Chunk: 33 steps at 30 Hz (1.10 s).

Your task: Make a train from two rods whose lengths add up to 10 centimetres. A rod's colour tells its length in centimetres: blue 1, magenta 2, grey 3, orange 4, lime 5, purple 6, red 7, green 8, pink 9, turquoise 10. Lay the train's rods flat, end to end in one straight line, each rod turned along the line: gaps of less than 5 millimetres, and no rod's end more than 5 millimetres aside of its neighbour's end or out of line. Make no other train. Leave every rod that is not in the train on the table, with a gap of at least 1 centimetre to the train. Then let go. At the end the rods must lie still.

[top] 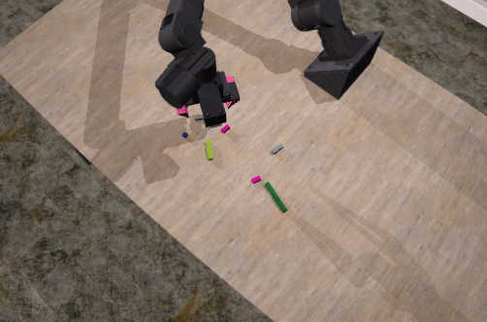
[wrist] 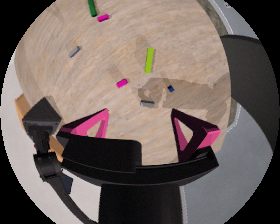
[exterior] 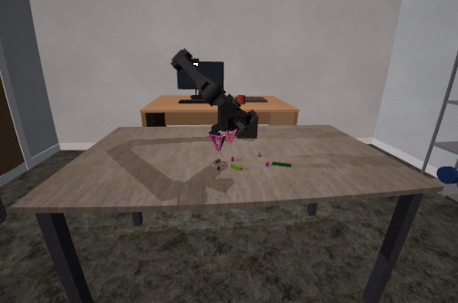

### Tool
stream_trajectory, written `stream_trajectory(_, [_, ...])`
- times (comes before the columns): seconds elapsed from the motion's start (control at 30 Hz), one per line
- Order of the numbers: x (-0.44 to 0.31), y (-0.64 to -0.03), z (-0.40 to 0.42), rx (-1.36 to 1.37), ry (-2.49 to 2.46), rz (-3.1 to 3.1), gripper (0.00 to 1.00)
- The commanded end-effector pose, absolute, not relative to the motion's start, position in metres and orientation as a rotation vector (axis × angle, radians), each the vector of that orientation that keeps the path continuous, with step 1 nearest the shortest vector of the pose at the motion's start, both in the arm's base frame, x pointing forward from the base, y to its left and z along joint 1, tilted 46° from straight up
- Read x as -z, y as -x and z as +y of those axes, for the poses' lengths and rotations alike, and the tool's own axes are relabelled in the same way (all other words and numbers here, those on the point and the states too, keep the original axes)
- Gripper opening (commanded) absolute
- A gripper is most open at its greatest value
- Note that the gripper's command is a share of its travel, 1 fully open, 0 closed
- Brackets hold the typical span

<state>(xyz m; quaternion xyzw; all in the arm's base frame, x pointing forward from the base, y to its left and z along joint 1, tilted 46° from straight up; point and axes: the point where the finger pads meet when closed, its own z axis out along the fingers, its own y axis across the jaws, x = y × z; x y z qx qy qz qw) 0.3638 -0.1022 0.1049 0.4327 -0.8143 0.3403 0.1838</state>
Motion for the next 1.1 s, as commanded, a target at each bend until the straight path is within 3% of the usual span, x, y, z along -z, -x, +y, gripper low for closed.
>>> stream_trajectory(0.0, [-0.109,-0.388,-0.088,-0.957,-1.345,-2.235,1.00])
stream_trajectory(0.67, [-0.054,-0.408,-0.032,-0.727,-1.854,-1.683,1.00])
stream_trajectory(1.07, [-0.061,-0.406,-0.033,-0.742,-1.852,-1.692,1.00])
